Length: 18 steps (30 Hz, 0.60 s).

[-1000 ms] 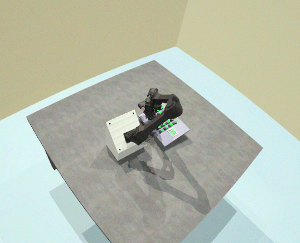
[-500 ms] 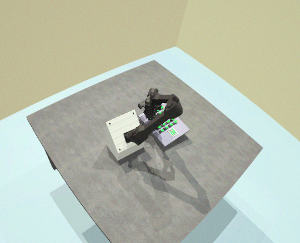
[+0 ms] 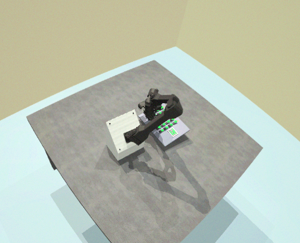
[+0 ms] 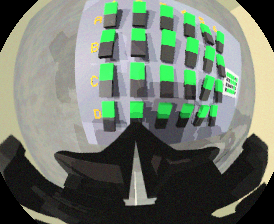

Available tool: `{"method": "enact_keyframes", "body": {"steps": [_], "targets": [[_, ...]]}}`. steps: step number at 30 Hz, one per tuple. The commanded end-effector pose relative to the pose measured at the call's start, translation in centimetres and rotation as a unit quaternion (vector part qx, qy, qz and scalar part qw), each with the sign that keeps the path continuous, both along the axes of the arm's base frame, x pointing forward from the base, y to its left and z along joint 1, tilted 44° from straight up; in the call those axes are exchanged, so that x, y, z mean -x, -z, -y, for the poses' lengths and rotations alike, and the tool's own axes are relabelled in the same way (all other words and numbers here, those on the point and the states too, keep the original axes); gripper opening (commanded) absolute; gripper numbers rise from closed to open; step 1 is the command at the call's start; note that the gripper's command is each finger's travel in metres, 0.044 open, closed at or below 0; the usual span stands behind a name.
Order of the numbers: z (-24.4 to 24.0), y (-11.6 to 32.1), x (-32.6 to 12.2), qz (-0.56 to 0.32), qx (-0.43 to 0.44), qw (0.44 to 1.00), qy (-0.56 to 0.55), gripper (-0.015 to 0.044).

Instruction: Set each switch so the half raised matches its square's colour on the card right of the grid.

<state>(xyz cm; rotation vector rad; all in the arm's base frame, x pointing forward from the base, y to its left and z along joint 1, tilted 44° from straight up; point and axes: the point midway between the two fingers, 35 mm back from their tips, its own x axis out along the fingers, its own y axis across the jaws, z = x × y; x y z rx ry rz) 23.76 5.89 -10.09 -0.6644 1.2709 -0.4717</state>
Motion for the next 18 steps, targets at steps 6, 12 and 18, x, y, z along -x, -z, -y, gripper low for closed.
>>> {"method": "enact_keyframes", "body": {"steps": [6, 12, 18], "targets": [[-3.7, -3.7, 1.0, -0.009, 0.0, 1.0, 0.006, 0.0], [-4.3, -4.6, 1.3, -0.01, 0.001, 1.0, 0.007, 0.0], [-3.1, -8.4, -4.5, -0.009, 0.001, 1.0, 0.007, 0.0]]}}
